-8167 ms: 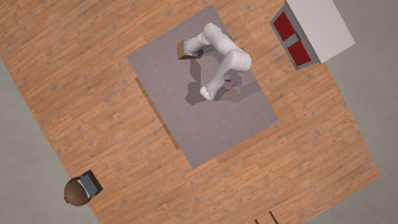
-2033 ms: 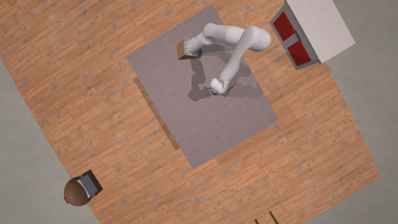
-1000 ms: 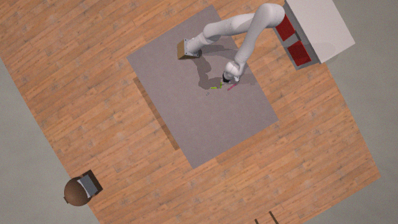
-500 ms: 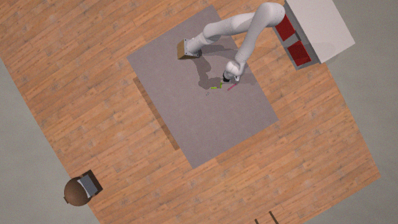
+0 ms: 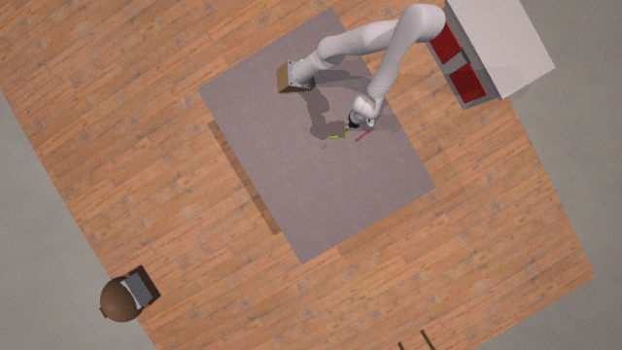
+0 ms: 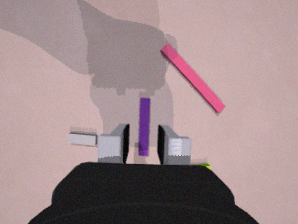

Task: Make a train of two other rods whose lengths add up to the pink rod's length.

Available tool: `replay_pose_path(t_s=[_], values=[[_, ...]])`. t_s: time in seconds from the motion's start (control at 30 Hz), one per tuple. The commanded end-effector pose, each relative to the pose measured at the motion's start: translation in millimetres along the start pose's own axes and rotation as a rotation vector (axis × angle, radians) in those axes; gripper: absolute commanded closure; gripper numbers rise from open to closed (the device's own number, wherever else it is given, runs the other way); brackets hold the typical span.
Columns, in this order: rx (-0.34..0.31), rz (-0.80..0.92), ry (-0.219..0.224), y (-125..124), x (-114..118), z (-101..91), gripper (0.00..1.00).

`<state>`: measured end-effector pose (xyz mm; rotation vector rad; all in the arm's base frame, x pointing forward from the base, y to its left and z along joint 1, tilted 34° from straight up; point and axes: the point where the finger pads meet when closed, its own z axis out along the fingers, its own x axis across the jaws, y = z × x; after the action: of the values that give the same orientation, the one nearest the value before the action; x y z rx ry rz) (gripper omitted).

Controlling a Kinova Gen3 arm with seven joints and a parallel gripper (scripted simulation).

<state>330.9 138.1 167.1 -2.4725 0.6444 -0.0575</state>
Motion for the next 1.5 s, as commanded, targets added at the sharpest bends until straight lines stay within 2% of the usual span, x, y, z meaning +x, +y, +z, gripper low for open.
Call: replay_pose_path(t_s=[0.0, 0.73, 1.47], values=[[0.0, 0.0, 0.001, -0.1, 0.4, -0.3, 0.46], [-0.001, 0.0, 0.001, -0.2, 0.4, 3.0, 0.46], [-0.001, 0.0, 0.001, -1.2, 0.7, 30.7, 0.46]])
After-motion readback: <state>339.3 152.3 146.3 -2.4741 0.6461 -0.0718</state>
